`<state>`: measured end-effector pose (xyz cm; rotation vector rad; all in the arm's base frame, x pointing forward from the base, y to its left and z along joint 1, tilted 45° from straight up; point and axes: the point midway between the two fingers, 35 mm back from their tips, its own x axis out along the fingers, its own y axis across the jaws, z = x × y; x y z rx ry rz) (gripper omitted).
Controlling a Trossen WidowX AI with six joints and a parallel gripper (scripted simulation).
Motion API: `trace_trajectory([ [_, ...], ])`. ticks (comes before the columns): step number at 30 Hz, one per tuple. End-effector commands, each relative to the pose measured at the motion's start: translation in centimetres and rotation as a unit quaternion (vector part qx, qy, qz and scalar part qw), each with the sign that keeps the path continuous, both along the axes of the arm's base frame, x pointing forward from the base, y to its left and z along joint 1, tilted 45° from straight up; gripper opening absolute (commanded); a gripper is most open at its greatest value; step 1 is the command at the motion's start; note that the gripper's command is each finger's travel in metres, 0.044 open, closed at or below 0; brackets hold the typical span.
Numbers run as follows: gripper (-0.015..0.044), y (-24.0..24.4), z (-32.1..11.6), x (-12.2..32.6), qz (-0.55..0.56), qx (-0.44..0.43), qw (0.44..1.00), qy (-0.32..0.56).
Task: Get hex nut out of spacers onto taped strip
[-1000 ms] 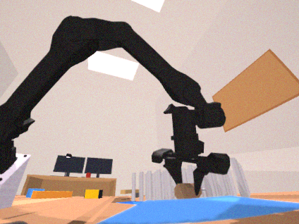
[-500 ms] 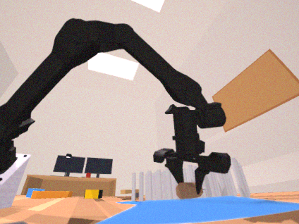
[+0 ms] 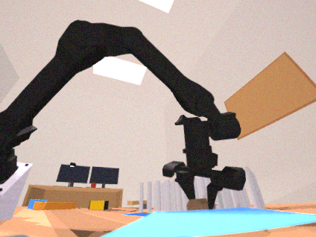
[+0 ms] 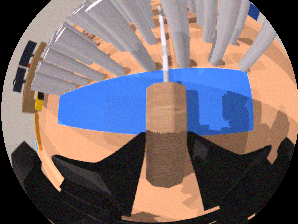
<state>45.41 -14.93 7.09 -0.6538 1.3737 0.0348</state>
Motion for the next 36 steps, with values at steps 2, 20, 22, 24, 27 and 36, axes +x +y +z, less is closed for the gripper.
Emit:
trace_trajectory([
  [2,0.0000,0.0,-0.3,0.0,0.006,0.001,1.000,0.000],
  [20,0.0000,-0.3,-0.1,-0.8,0.006,0.001,1.000,0.000],
  [22,0.0000,-0.3,0.0,-0.9,0.006,0.001,1.000,0.000],
  [24,0.0000,-0.4,0.0,-1.0,0.005,0.001,1.000,0.000],
  [27,0.0000,-0.4,0.0,-1.2,0.005,0.001,1.000,0.000],
  [36,0.0000,-0.6,0.2,-1.6,0.005,0.001,1.000,0.000],
])
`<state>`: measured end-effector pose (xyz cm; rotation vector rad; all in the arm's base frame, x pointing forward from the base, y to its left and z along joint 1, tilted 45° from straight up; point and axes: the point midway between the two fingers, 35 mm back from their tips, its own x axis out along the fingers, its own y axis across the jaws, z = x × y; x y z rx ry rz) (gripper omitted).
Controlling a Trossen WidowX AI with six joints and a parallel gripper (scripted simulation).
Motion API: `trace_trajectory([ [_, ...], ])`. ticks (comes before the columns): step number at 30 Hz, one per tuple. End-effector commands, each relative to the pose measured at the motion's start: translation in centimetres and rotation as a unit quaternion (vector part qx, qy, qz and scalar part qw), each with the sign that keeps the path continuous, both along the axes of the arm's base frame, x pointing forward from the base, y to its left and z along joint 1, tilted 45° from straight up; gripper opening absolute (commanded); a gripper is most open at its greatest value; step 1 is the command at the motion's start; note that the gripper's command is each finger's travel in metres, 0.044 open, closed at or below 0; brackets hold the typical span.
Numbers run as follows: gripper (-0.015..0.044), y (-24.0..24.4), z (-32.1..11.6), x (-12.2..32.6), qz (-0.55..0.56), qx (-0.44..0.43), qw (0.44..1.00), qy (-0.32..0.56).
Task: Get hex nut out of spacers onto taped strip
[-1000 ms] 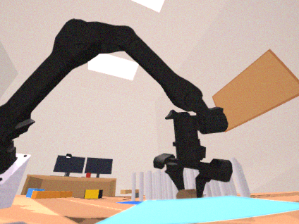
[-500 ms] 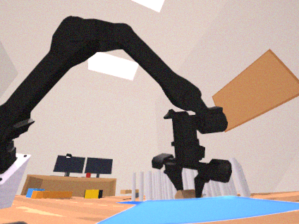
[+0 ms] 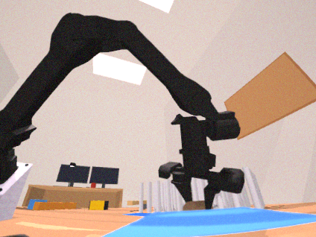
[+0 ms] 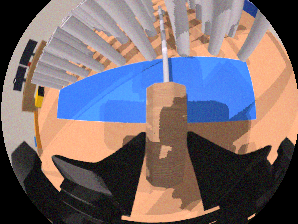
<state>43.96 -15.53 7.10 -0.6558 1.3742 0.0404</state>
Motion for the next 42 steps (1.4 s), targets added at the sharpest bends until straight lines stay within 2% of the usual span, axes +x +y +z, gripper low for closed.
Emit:
trace_trajectory([
  [1,0.0000,0.0,0.2,-0.2,0.003,0.000,1.000,-0.001],
  [42,0.0000,-0.8,0.9,-2.6,0.003,0.000,1.000,0.000],
])
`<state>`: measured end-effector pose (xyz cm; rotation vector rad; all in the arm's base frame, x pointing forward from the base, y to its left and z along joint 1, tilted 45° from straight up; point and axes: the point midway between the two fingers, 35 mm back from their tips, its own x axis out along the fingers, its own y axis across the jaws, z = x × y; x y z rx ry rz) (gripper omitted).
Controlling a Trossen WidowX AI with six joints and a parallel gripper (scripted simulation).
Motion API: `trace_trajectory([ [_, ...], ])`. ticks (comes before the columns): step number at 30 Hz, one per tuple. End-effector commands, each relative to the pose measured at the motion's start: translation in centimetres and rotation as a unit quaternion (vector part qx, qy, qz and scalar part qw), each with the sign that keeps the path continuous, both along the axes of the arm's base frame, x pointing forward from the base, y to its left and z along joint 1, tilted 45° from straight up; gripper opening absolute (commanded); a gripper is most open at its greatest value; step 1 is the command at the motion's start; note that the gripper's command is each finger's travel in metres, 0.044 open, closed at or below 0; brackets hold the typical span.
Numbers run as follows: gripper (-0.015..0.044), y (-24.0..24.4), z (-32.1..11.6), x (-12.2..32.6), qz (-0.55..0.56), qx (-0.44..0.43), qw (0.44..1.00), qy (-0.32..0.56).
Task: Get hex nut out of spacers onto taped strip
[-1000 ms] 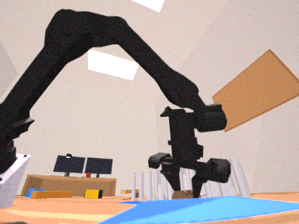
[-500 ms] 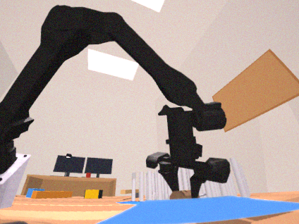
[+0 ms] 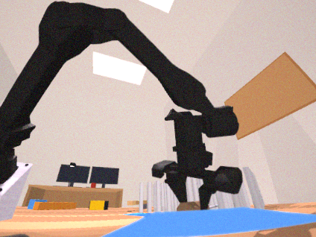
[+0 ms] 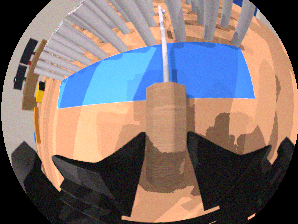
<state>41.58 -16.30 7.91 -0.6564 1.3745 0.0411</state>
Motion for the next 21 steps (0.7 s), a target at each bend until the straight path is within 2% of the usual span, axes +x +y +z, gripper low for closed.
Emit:
trace_trajectory([
  [1,0.0000,0.0,0.1,-0.3,0.003,0.000,1.000,0.000],
  [21,0.0000,-0.4,0.6,-1.6,0.003,0.000,1.000,0.000],
])
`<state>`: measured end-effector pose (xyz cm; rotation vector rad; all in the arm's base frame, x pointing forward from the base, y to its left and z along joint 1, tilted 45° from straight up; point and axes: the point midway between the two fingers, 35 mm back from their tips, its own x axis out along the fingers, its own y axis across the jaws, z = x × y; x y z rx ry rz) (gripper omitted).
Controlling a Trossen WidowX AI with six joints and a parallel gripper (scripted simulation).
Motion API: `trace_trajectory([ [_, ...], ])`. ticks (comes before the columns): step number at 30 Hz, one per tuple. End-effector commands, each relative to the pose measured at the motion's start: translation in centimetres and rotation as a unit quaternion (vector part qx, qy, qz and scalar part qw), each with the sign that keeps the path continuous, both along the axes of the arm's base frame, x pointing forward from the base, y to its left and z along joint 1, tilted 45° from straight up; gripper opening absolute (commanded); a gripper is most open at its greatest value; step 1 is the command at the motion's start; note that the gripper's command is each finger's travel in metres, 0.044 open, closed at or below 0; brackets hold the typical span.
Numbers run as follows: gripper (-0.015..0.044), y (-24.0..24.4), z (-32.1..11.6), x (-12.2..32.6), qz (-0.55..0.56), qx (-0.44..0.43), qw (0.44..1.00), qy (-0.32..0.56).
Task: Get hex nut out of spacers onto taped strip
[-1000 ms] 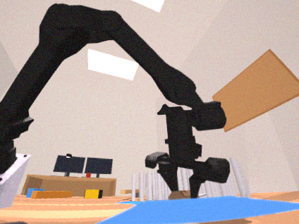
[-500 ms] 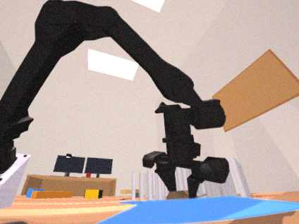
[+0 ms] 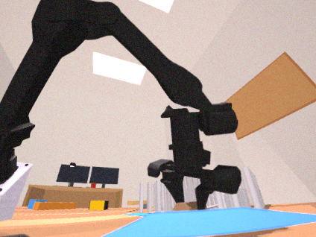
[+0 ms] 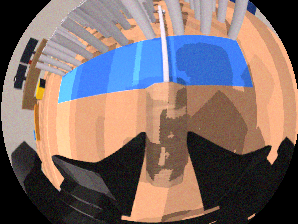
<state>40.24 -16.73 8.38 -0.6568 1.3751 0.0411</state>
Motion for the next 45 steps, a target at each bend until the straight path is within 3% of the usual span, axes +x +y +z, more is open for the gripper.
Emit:
trace_trajectory([
  [1,0.0000,0.0,0.1,-0.3,0.003,0.000,1.000,0.000],
  [45,0.0000,-1.0,1.2,-3.3,0.003,-0.001,1.000,0.001],
])
